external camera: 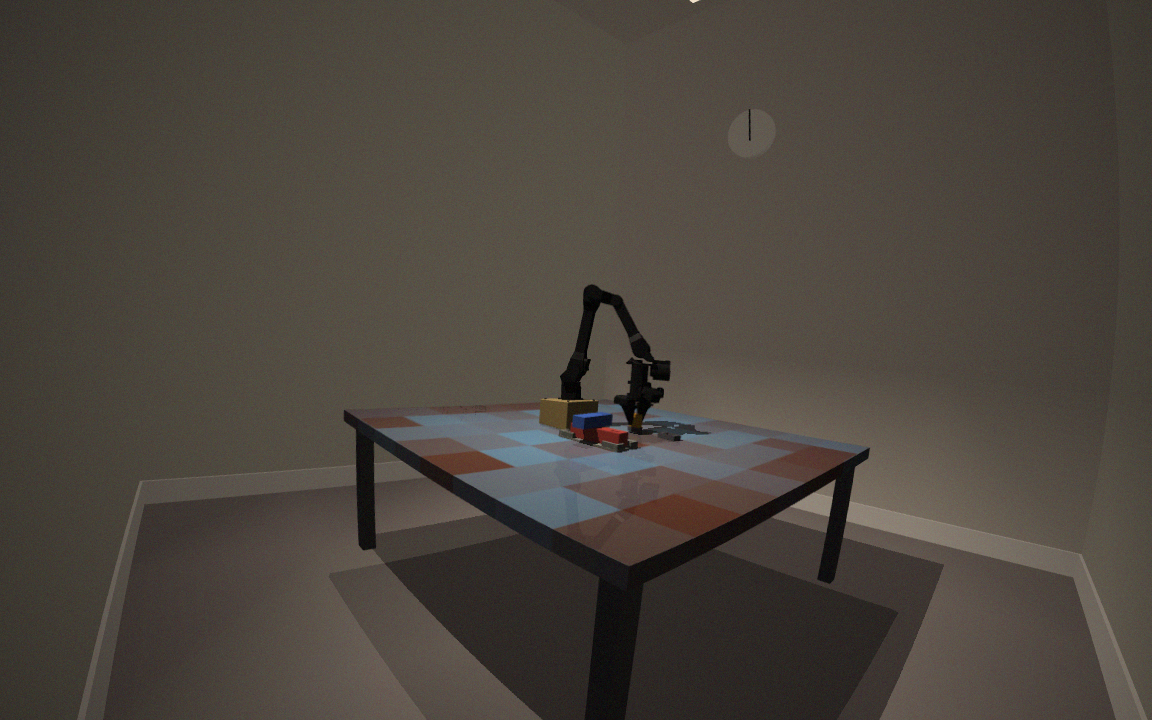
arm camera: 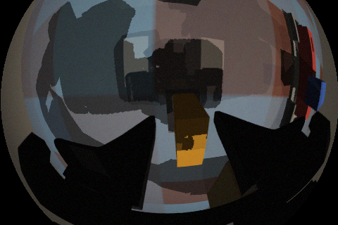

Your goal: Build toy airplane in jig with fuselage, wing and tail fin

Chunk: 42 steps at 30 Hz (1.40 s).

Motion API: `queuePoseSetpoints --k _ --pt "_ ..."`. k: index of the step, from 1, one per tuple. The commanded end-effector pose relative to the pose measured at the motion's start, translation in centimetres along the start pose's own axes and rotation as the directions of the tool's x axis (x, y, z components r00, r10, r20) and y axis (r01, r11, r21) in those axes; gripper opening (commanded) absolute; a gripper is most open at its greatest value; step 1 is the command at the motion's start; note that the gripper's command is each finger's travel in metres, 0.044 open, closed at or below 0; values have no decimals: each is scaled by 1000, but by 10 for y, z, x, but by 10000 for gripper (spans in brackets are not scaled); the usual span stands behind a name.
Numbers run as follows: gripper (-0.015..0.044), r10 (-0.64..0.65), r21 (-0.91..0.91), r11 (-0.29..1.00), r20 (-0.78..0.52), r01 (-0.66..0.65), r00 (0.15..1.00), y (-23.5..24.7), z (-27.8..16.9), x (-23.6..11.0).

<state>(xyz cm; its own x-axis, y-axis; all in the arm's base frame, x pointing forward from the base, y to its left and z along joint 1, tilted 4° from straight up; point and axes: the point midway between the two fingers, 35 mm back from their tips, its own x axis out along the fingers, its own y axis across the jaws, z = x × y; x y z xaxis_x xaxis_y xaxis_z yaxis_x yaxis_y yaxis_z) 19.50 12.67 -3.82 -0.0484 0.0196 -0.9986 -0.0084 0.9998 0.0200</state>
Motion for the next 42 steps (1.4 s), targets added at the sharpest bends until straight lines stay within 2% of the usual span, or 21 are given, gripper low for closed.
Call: queuePoseSetpoints --k 1,5,12,13,22,42 --pt "177 4 3 1000 -2 -4 1000 1 0 0" --pt "72 4 3 1000 -2 -4 1000 1 0 0" --pt "26 4 3 1000 -2 -4 1000 1 0 0" --pt "0 4 3 1000 -2 -4 1000 1 0 0" --pt "0 2 9 1000 -8 -2 1000 1 3 -12" --pt "0 2 9 1000 -7 -2 1000 4 9 -70"
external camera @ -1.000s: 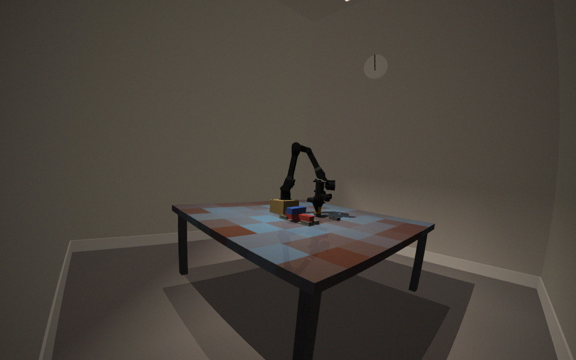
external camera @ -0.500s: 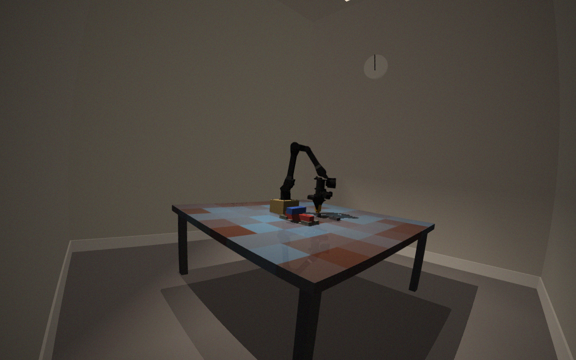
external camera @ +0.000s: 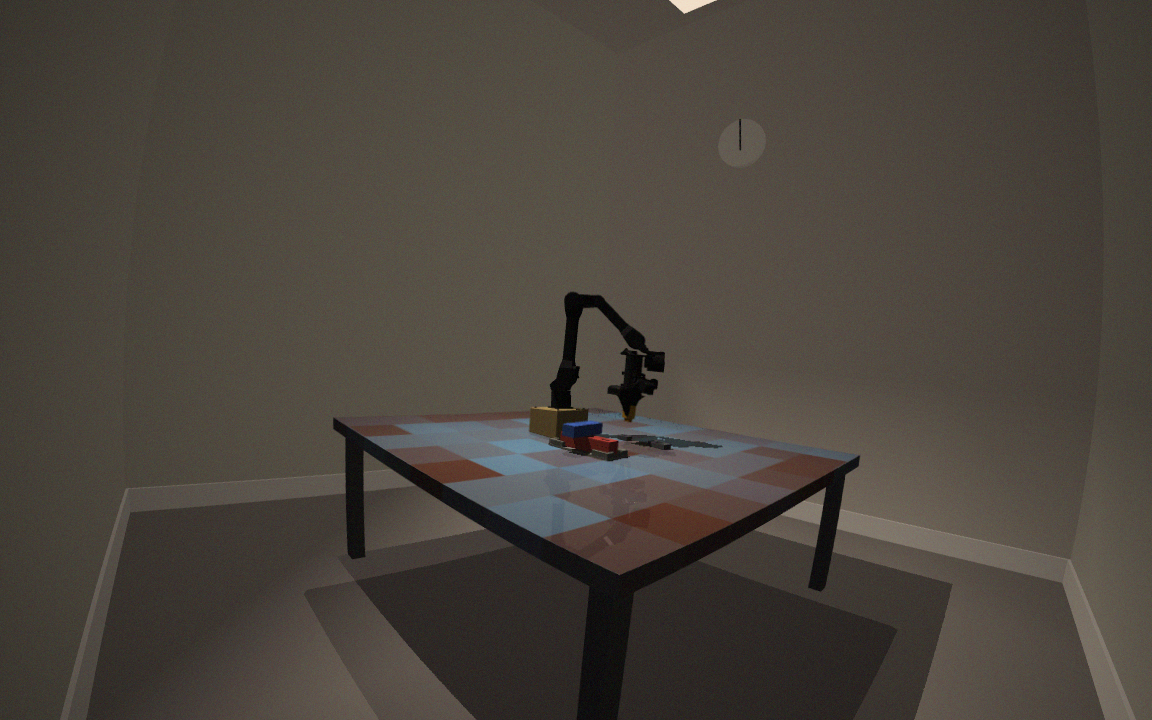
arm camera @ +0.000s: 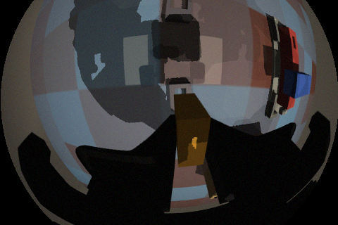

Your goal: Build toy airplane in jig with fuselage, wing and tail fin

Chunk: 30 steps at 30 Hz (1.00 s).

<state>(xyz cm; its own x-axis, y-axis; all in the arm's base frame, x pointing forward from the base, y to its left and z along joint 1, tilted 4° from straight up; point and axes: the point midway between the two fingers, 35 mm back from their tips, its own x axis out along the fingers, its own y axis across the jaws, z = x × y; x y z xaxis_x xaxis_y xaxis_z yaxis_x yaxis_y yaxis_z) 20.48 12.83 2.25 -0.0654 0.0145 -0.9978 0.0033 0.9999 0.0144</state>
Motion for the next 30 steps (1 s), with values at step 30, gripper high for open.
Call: queuePoseSetpoints --k 30 --pt "0 8 -12 1000 19 -8 1000 -12 8 -70"
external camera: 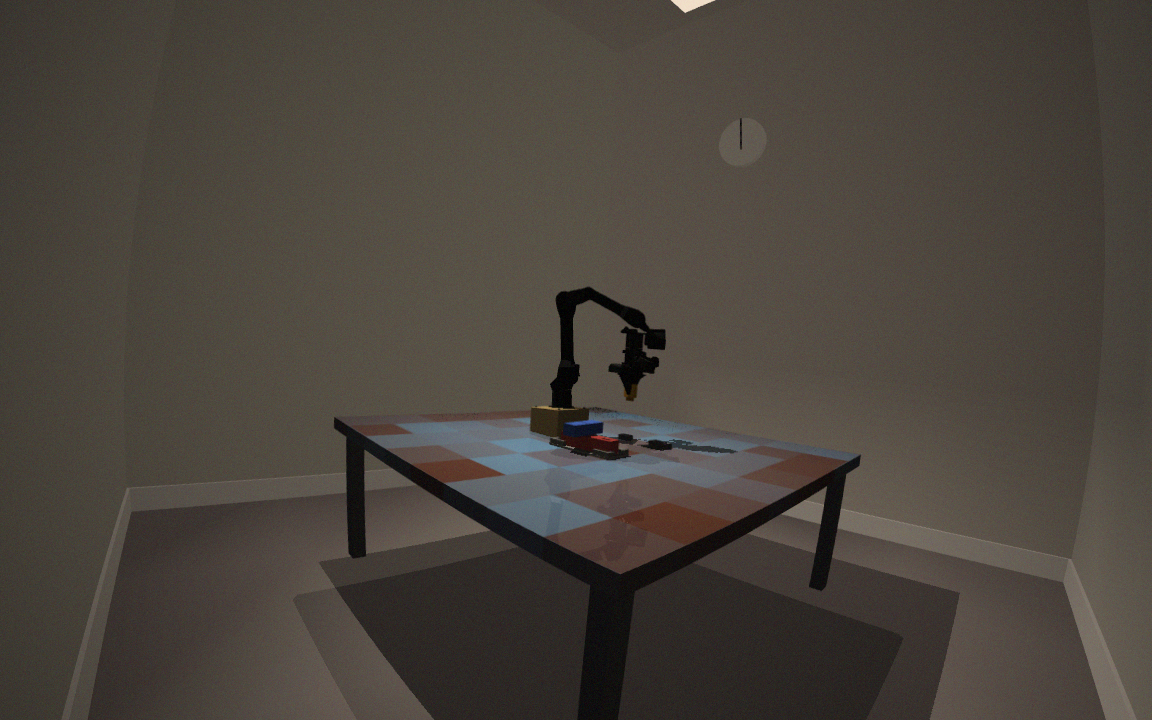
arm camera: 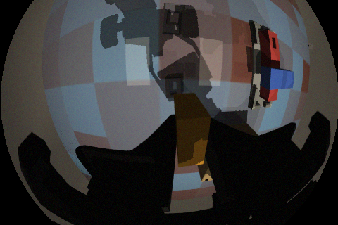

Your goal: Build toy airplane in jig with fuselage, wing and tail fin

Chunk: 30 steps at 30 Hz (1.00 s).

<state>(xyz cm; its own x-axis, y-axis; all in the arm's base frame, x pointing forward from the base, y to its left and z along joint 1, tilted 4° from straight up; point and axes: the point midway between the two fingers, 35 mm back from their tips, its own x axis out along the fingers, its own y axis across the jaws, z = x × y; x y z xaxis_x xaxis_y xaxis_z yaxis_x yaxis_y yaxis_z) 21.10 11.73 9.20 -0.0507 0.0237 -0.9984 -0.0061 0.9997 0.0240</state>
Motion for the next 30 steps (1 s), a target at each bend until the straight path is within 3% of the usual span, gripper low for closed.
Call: queuePoseSetpoints --k 1,30 --pt "0 -1 -2 1000 5 1 1000 -4 8 0" --pt "0 -14 35 999 18 13 1000 -60 57 10"
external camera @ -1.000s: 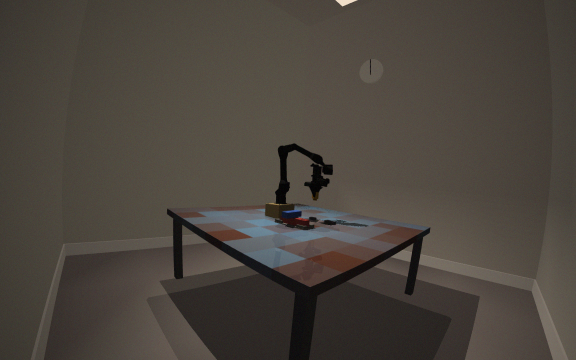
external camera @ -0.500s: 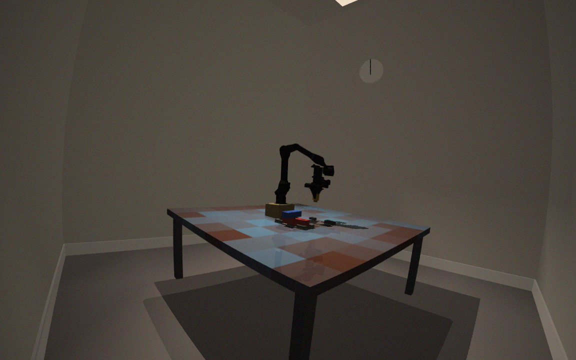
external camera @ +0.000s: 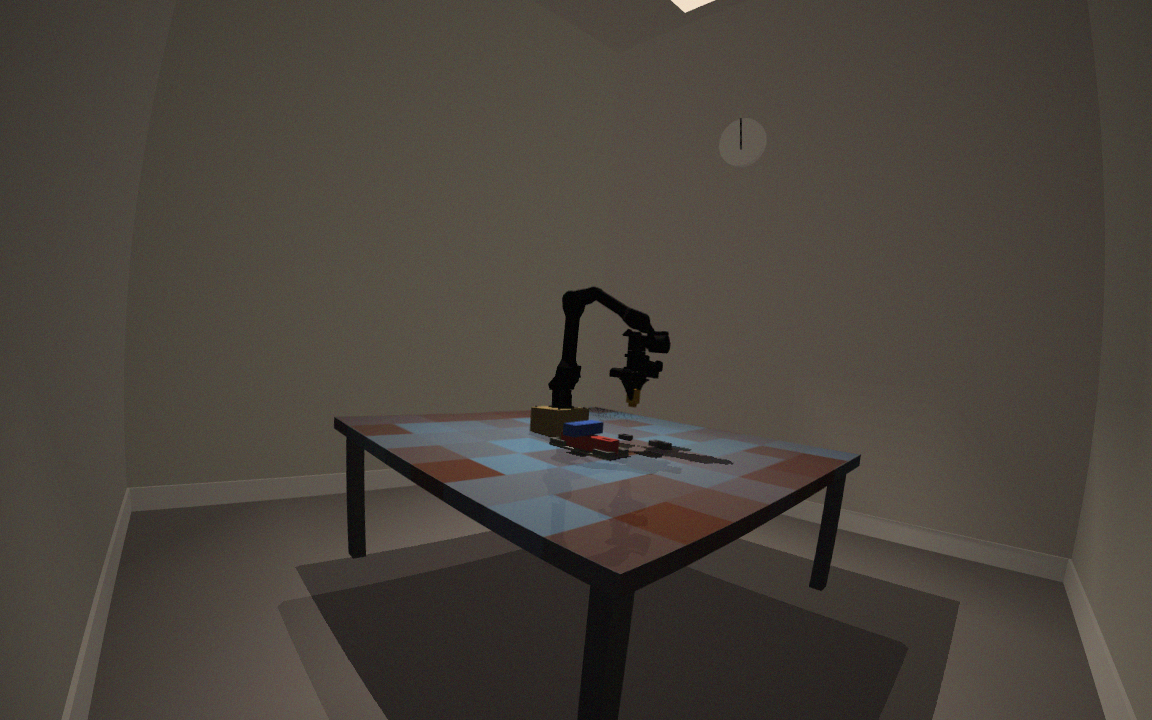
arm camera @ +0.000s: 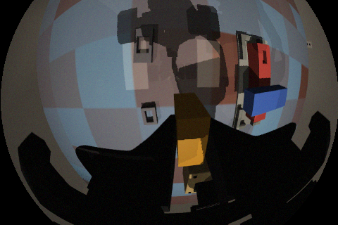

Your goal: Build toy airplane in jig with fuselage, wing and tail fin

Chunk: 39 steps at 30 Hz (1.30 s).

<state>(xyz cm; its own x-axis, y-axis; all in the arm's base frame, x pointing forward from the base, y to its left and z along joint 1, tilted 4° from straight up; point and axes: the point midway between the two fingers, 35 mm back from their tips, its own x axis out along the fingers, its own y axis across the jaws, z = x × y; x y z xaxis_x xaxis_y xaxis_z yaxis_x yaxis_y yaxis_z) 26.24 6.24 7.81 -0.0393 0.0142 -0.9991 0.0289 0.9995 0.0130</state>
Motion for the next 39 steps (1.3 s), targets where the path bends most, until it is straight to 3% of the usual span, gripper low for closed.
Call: queuePoseSetpoints --k 1,39 --pt "0 -4 1 1000 7 4 1000 -7 7 0" --pt "0 -12 -25 1000 13 12 1000 -103 55 17"
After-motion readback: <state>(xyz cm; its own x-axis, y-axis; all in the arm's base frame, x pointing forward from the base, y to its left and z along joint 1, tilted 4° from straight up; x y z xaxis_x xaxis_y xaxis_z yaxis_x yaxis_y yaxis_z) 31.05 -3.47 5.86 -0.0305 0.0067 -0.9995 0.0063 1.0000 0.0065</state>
